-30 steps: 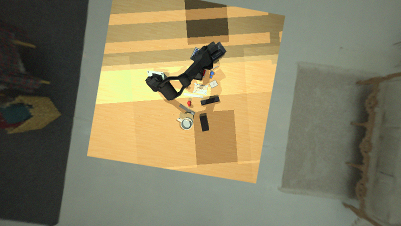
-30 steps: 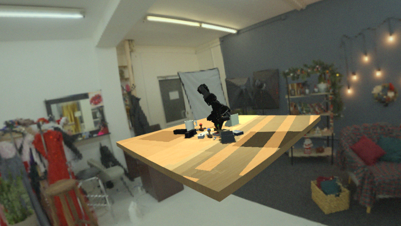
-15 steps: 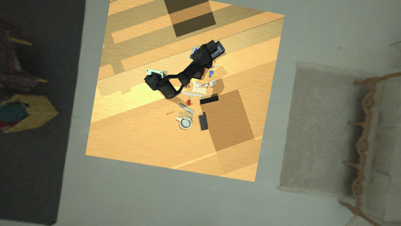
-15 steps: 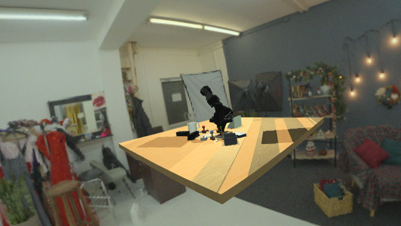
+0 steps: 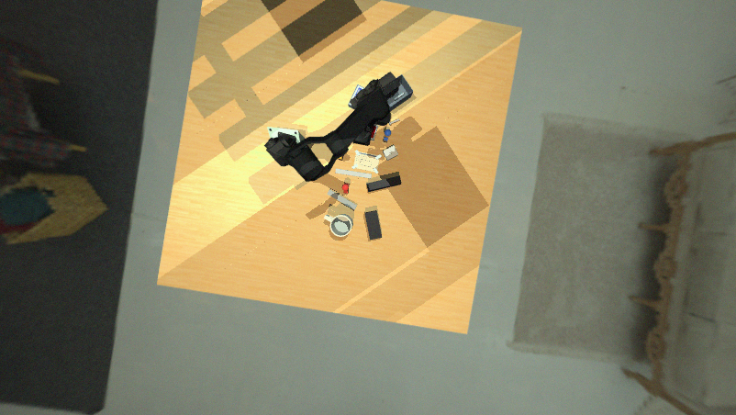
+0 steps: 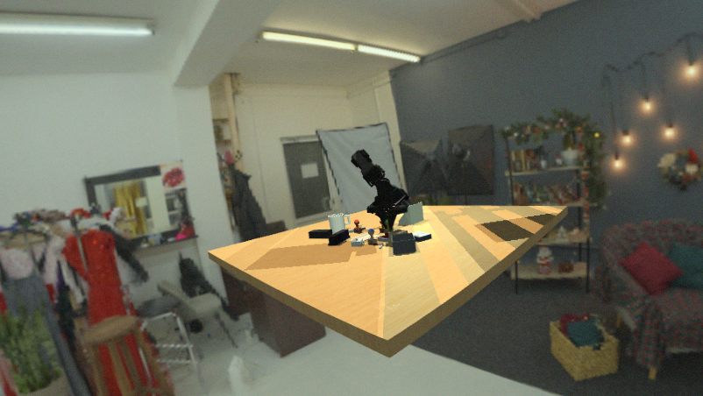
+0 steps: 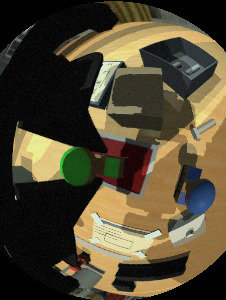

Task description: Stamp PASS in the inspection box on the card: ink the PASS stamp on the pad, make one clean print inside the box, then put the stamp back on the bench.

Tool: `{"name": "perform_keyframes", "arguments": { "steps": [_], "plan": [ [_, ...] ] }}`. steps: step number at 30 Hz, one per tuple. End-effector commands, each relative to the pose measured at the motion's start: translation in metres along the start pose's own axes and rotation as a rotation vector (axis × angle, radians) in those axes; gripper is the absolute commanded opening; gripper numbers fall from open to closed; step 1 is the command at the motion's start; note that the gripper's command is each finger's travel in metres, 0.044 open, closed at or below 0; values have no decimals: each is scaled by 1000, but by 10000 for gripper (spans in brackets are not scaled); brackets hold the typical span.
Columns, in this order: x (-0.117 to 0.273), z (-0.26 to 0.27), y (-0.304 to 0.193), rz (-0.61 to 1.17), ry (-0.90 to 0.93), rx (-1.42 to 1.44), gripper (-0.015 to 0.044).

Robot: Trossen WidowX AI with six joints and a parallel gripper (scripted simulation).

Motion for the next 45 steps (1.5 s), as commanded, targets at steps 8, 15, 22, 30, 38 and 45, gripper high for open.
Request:
{"name": "perform_keyframes", "arguments": {
  "steps": [8, 15, 22, 30, 38, 45],
  "plan": [
    [19, 1, 1, -3, 10, -6, 0],
    [30, 1, 1, -3, 11, -5, 0],
    [42, 0, 1, -3, 11, -5, 0],
    [49, 0, 1, -3, 10, -5, 0],
    [50, -38, 22, -2, 15, -32, 0],
    [49, -82, 40, -2, 12, -63, 0]
  ]
}}
Point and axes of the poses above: the point midway between the two fingers, 35 mm back from their tips, its own x axis back along the fingers, its own z axis across the jaws, y = z × x, the point moved 10 cm from there along x, back along the fingers, and after that the axes turned 11 degrees about -x, right-handed, at the moved point
